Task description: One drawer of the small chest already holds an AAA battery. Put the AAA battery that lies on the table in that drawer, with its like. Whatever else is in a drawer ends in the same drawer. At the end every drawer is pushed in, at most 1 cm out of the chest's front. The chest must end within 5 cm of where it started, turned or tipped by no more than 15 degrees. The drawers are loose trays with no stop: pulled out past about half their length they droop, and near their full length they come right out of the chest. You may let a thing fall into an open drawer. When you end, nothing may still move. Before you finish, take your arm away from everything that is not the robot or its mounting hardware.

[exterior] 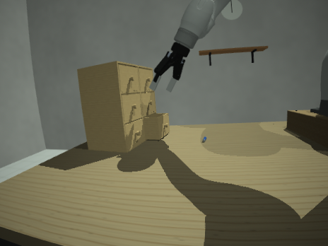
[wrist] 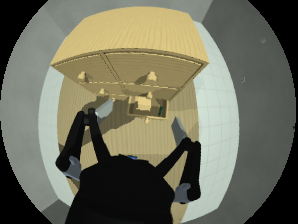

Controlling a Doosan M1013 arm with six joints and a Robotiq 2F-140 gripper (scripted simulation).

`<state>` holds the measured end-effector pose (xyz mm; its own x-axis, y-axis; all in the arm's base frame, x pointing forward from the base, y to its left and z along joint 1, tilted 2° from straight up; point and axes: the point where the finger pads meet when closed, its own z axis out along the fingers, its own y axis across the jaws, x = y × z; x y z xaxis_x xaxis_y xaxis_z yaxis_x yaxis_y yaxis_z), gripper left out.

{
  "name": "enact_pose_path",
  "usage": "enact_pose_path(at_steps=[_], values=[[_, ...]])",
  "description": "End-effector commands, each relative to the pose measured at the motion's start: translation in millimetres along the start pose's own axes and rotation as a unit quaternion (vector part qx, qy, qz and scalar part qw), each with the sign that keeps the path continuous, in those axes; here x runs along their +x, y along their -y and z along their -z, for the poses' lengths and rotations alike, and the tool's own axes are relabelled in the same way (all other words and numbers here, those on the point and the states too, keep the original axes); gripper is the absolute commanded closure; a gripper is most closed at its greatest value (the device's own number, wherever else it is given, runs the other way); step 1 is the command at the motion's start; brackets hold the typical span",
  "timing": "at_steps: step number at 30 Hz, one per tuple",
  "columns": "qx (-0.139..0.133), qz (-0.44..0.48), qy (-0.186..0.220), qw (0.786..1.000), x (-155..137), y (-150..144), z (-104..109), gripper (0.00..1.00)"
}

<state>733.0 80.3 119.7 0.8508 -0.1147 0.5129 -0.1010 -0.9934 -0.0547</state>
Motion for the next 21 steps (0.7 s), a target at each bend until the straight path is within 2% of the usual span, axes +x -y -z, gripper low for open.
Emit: enact_pose_path(at_steps=[1,14,21], values=[[0.000,-0.001,0.001,1.000,-2.7,0.4,-2.6,0.00],[-0.001,-0.001,0.002,1.000,-2.9,0.3,-1.9,0.00],[-0.002,0.004,0.021,1.000,-4.9,0.0,7.1,0.00]])
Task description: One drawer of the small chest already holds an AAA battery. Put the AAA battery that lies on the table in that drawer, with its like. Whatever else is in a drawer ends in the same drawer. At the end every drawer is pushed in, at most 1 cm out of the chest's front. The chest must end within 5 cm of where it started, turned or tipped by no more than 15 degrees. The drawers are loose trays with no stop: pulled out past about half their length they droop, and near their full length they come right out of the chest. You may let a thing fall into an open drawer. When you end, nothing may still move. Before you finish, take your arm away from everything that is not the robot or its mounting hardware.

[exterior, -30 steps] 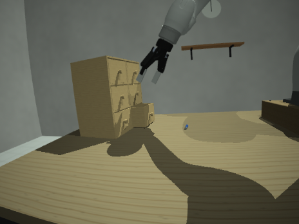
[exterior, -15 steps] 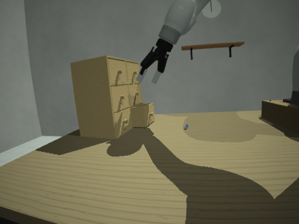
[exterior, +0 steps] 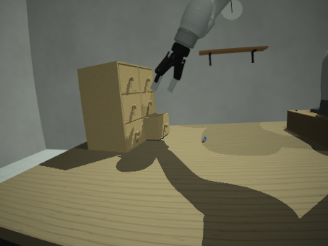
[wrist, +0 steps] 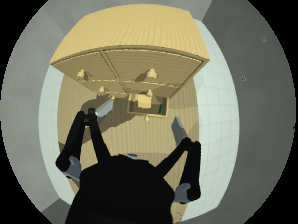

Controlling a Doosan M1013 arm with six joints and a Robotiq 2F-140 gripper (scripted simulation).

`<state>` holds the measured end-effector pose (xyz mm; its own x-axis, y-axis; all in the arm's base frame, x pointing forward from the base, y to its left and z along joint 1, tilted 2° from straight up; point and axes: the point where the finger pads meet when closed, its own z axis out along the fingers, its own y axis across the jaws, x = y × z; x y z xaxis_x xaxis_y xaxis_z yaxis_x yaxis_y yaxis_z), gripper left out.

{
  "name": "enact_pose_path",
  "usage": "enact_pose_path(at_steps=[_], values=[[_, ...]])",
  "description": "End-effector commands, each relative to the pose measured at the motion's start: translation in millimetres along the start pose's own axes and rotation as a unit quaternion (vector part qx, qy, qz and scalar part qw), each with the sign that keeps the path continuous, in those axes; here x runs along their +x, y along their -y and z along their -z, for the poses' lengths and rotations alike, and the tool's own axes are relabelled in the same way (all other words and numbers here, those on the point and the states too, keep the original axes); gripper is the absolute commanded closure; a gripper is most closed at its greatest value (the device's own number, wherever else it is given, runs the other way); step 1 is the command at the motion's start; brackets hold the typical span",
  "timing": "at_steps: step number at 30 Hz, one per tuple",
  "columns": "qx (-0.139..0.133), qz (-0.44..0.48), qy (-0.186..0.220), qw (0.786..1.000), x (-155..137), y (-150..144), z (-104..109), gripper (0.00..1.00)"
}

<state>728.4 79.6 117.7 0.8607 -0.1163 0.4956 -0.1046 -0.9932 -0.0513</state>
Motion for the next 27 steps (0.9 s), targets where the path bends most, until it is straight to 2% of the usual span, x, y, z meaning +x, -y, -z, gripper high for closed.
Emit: enact_pose_path(at_steps=[1,6,13,15,22,27], values=[[0.000,0.007,0.018,1.000,-0.9,0.9,9.8,0.00],[-0.004,0.022,0.069,0.997,-7.0,-0.2,34.9,0.00],[-0.011,0.050,0.167,0.985,-18.6,-2.5,83.0,0.00],[-0.011,0.050,0.167,0.985,-18.6,-2.5,83.0,0.00],[-0.017,0.073,0.245,0.967,-28.1,-4.4,122.5,0.00],[-0.018,0.080,0.267,0.960,-30.8,-4.9,133.4,0.00]])
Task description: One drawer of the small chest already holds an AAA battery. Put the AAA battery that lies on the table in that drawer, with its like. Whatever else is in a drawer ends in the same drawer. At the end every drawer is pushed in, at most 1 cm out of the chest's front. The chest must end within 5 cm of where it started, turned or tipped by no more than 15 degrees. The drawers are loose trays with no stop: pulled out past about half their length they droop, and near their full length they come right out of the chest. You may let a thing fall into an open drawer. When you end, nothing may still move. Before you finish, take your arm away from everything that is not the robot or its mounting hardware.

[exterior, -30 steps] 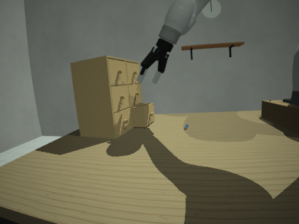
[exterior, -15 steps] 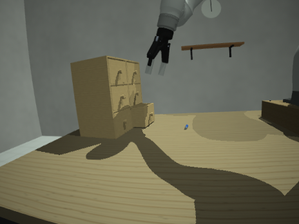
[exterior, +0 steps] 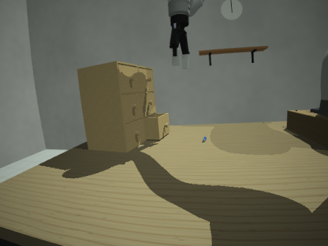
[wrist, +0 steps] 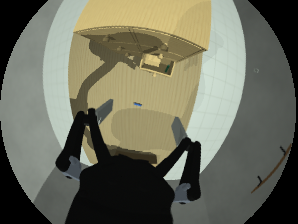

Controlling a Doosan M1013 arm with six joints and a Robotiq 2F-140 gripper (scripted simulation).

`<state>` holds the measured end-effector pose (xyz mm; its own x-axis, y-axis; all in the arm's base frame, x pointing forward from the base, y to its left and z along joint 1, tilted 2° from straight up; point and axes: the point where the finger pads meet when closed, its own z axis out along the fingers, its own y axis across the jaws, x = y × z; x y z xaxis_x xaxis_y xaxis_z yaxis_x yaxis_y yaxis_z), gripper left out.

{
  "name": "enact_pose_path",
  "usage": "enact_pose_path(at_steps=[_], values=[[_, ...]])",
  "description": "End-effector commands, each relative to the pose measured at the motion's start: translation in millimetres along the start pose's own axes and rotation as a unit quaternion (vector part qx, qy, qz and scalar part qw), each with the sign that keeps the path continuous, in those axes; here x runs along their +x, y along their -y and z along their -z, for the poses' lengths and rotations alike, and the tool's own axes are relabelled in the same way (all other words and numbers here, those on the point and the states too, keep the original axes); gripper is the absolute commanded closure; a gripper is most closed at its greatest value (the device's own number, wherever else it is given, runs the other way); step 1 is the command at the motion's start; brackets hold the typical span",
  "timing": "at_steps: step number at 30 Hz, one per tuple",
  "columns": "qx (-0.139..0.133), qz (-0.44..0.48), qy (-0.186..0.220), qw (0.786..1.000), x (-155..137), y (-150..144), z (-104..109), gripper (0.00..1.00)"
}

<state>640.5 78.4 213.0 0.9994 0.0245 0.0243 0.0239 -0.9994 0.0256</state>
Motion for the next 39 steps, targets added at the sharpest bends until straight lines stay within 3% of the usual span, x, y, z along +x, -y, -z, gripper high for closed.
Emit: enact_pose_path(at_steps=[1,14,17,20,22,25,26,28,29,31,32,34,37,39], values=[[0.001,0.009,0.023,1.000,-5.7,0.9,5.5,0.00],[0.001,0.018,0.024,1.000,-6.5,1.4,2.9,0.00],[0.002,0.068,0.024,0.997,-9.8,4.2,-12.5,0.00],[0.005,0.172,0.023,0.985,-18.0,9.8,-43.5,0.00],[0.005,0.172,0.023,0.985,-18.0,9.8,-43.5,0.00],[0.007,0.290,0.023,0.957,-32.4,17.1,-85.4,0.00],[0.008,0.313,0.022,0.949,-32.4,17.1,-85.4,0.00],[0.008,0.369,0.023,0.929,-45.2,22.2,-115.2,0.00],[0.009,0.395,0.022,0.918,-45.2,22.2,-115.2,0.00],[0.008,0.446,0.023,0.895,-59.3,26.9,-143.2,0.00],[0.010,0.471,0.022,0.882,-59.3,26.9,-143.2,0.00],[0.009,0.520,0.023,0.854,-73.3,30.7,-167.2,0.00],[0.011,0.589,0.022,0.807,-85.2,33.5,-185.6,0.00],[0.011,0.589,0.022,0.807,-85.2,33.5,-185.6,0.00]])
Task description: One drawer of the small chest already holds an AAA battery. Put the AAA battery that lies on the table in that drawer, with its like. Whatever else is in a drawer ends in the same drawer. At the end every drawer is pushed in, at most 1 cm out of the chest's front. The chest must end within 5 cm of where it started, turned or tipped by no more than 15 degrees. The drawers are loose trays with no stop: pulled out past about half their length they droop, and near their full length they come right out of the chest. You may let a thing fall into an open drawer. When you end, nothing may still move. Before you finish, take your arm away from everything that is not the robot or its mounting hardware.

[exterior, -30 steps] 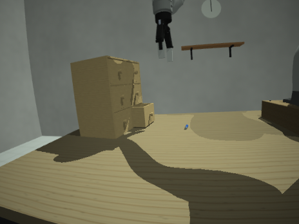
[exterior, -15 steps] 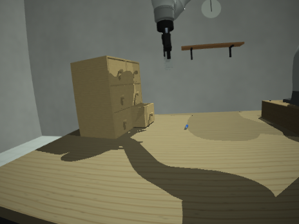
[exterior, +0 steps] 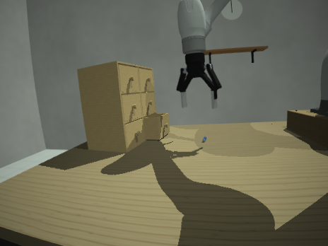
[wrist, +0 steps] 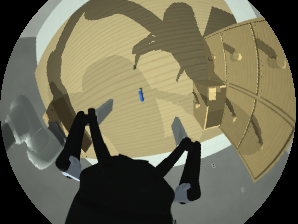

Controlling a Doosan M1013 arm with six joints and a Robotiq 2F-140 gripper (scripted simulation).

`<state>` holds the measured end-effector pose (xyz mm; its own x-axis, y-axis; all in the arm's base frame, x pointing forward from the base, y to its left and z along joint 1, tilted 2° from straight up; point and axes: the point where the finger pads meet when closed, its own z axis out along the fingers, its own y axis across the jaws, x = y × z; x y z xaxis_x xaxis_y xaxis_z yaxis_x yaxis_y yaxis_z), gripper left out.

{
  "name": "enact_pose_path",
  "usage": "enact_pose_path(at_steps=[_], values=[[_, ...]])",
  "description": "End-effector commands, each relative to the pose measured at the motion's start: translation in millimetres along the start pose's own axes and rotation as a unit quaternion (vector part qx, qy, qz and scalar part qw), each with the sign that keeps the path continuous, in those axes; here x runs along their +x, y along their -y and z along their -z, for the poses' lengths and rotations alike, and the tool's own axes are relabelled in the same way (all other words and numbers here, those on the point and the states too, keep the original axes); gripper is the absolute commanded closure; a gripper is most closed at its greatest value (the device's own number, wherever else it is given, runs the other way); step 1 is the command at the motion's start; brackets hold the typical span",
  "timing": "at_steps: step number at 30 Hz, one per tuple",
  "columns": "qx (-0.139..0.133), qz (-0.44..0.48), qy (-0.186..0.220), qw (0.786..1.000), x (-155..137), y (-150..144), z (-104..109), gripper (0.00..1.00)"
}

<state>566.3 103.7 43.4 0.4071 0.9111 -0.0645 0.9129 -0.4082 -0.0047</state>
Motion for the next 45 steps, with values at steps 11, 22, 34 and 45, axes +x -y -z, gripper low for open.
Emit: enact_pose_path(at_steps=[11,22,34,45], values=[[-0.001,0.224,-0.017,0.974,-3.0,21.1,-40.5,0.85],[-0.001,0.224,-0.017,0.974,-3.0,21.1,-40.5,0.85],[-0.001,0.224,-0.017,0.974,-3.0,21.1,-41.7,0.85],[-0.001,0.224,-0.017,0.974,-2.4,21.2,-61.9,0.85]])
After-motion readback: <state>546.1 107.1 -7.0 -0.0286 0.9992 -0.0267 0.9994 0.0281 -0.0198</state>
